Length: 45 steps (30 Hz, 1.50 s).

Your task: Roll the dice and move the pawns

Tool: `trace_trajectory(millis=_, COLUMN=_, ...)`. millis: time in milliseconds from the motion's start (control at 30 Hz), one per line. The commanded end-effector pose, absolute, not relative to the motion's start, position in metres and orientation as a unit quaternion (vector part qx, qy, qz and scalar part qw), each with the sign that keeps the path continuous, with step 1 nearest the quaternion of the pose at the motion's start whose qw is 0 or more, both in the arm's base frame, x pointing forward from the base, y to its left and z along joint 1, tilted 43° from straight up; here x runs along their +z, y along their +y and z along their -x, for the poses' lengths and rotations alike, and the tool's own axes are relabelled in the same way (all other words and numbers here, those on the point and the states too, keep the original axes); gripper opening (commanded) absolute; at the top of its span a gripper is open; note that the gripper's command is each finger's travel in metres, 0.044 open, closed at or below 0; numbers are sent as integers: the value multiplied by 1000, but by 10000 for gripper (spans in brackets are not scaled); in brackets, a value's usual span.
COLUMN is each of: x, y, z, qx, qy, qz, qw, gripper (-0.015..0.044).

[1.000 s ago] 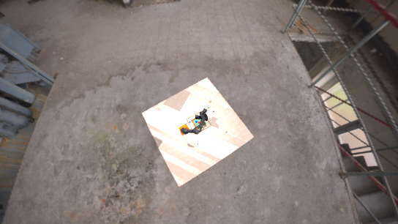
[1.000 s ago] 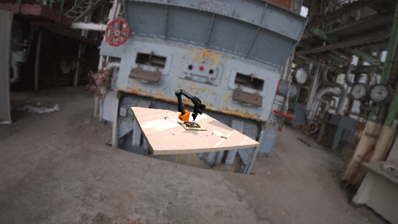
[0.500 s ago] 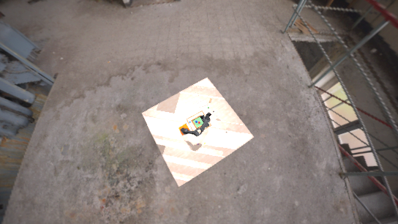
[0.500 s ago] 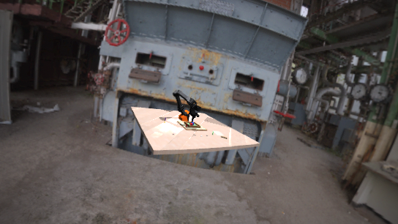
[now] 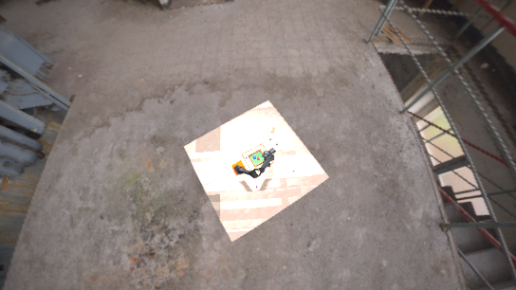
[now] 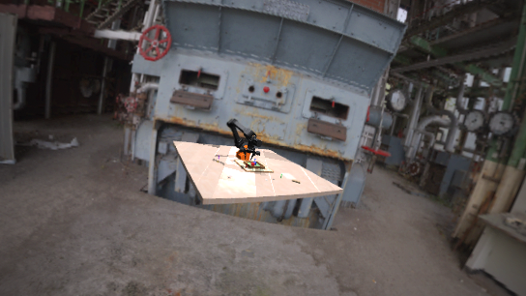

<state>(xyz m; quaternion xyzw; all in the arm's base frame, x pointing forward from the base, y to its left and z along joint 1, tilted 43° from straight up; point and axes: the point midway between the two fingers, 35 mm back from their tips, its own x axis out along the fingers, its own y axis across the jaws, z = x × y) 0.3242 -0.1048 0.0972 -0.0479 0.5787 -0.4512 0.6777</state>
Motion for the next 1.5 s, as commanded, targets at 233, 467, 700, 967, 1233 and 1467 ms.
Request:
trace_trajectory(millis=233, x=88, y=-118, z=-323, qx=-457, qy=571, qz=43, qw=681, gripper=200)
trace_trajectory(millis=467, x=80, y=-125, z=-323, qx=-457, qy=571, qz=43, qw=681, gripper=200)
trace_trajectory(millis=700, x=72, y=-133, z=-322, qx=-457, qy=570, qz=43, qw=681, gripper=200)
trace_trajectory(millis=967, x=63, y=-141, z=-320, qx=-457, qy=570, qz=43, qw=681, gripper=200)
trace_trajectory(millis=1233, x=60, y=-144, z=-320, qx=-457, qy=570, qz=44, qw=681, gripper=95)
trace_trajectory(millis=1467, x=60, y=-144, z=-320, qx=-457, qy=570, qz=44, qw=681, gripper=9)
